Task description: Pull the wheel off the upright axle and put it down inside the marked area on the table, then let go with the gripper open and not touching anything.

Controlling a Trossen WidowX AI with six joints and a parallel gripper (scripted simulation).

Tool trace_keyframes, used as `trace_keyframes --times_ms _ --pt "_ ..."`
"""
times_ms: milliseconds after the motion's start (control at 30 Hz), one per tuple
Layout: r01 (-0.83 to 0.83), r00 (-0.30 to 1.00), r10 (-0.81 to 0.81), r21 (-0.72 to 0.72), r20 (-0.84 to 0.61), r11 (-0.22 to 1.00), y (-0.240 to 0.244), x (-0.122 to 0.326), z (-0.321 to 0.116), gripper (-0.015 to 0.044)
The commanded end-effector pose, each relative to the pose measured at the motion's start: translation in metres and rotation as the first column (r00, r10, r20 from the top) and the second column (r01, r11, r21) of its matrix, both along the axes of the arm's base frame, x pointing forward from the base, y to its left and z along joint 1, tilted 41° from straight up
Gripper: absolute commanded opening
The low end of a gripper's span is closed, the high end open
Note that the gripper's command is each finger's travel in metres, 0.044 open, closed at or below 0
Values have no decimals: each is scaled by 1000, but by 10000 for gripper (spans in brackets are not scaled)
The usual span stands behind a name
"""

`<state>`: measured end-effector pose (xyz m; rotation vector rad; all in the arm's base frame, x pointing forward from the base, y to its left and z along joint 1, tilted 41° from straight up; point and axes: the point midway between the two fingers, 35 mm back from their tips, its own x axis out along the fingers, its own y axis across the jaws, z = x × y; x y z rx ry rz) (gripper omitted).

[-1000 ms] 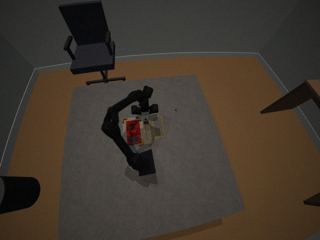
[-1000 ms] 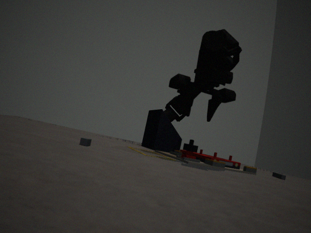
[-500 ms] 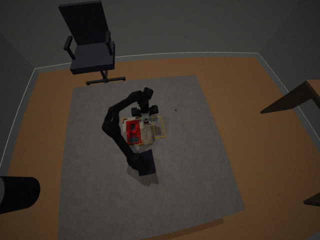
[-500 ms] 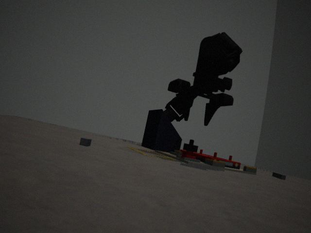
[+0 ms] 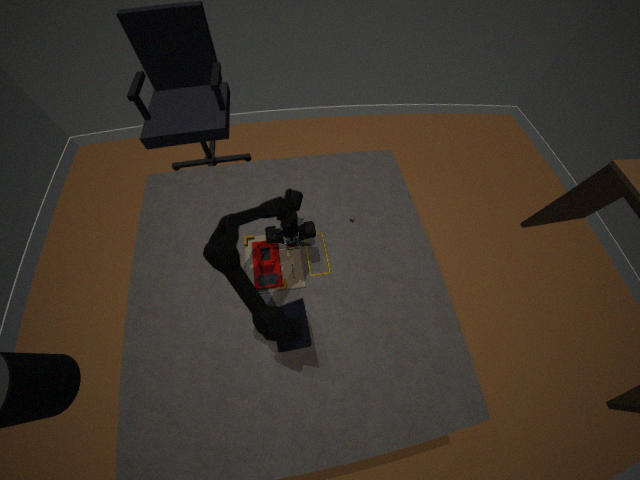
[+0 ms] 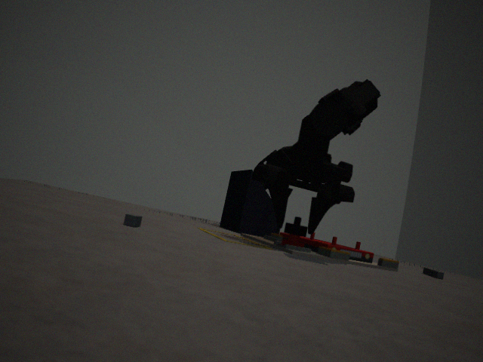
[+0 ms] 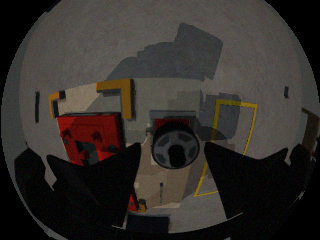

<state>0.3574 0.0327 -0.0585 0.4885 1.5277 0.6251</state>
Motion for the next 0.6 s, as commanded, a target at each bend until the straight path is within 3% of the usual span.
trace_keyframes --times_ms 0,67,333,500,567 --pt "0 1000 0 0 1 1000 -1 0 1 247" --pt "0 1000 0 0 1 1000 -1 0 1 195" --pt "0 1000 0 0 1 1000 -1 0 1 142" --pt "0 1000 0 0 1 1000 -1 0 2 10" --pt "0 1000 0 0 1 1000 -2 1 2 0"
